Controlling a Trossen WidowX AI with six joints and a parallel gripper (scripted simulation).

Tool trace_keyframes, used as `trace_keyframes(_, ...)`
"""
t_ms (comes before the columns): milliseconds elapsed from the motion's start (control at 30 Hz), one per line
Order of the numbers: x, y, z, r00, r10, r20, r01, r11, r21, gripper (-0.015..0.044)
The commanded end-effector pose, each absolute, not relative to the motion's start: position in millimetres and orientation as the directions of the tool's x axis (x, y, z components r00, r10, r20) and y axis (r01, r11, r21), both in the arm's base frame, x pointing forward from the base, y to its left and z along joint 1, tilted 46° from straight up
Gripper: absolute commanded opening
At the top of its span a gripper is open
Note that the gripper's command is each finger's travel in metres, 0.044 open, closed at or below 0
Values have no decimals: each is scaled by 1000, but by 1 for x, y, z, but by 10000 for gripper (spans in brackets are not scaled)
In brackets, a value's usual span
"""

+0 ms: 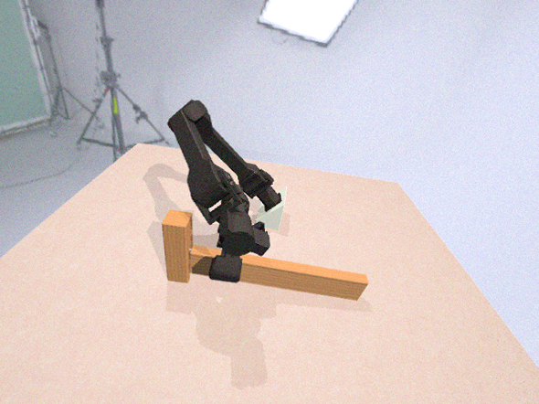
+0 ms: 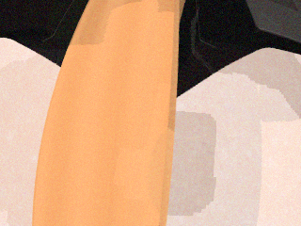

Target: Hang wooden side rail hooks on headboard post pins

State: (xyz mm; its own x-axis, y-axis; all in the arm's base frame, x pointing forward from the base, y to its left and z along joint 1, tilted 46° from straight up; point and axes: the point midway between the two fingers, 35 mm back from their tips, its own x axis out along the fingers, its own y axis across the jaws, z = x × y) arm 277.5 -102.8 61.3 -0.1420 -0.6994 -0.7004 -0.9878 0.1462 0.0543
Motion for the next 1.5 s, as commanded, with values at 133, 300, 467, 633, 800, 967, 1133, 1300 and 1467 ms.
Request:
trace_keyframes(133,279,-103,63,-132,-701,-700,-989,140,46,0)
trace_keyframes(300,279,-103,62,-132,-701,-700,-989,140,46,0)
trace_keyframes(467,279,-104,61,-132,-702,-700,-989,140,46,0)
trace_keyframes(633,278,-104,61,-132,-702,-700,-989,140,46,0)
trace_keyframes(800,278,-105,60,-132,-702,-700,-989,140,46,0)
trace_keyframes(967,278,-106,60,-132,-702,-700,-989,140,46,0)
trace_keyframes(1133,278,-106,59,-132,-702,-700,-989,140,46,0)
trace_keyframes(1300,278,-107,59,-132,-702,-700,-989,140,46,0)
trace_keyframes(1467,278,-107,58,-132,-702,-700,-989,140,46,0)
